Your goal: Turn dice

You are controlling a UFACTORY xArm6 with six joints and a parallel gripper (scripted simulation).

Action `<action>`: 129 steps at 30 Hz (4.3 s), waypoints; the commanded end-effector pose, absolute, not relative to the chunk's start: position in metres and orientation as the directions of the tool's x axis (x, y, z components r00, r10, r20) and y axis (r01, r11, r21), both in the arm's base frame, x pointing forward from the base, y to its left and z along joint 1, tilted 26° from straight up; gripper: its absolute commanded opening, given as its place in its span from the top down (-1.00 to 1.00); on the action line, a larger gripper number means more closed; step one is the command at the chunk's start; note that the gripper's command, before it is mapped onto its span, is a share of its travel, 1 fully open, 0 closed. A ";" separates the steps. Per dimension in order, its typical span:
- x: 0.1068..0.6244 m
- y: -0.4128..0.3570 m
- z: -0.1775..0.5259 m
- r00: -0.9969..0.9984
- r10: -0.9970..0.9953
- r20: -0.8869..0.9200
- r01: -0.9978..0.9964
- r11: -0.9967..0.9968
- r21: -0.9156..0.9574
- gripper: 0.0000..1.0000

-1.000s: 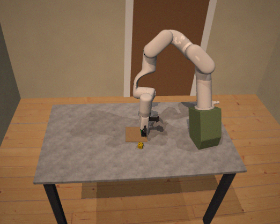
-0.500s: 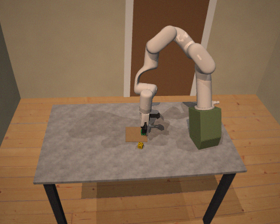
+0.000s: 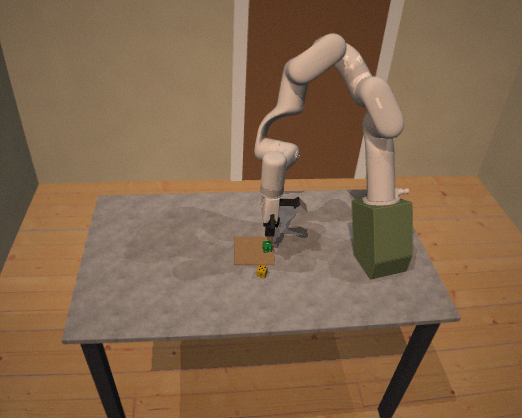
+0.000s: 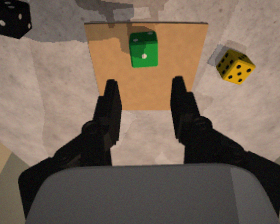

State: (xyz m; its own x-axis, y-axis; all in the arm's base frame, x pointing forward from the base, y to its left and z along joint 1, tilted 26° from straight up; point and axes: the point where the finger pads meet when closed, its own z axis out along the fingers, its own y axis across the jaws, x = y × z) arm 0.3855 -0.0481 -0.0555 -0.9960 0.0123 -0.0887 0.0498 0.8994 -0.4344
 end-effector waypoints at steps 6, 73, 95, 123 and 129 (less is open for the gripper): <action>0.387 -0.046 -0.051 -0.996 0.012 -0.091 0.050 0.900 -0.434 -1.00; 0.419 0.054 -0.106 -0.914 0.328 -0.238 0.398 0.838 -0.373 0.05; 0.421 0.048 -0.118 -0.914 0.328 -0.238 0.398 0.838 -0.374 0.05; 0.424 0.033 -0.149 -0.914 0.328 -0.238 0.398 0.838 -0.374 0.05; 0.424 0.032 -0.152 -0.914 0.328 -0.238 0.398 0.838 -0.374 0.05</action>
State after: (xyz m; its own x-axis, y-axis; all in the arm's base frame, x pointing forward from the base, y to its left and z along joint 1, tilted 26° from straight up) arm 0.4230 0.0315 -0.1522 -0.9145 0.3287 -0.2359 0.3978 0.8369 -0.3760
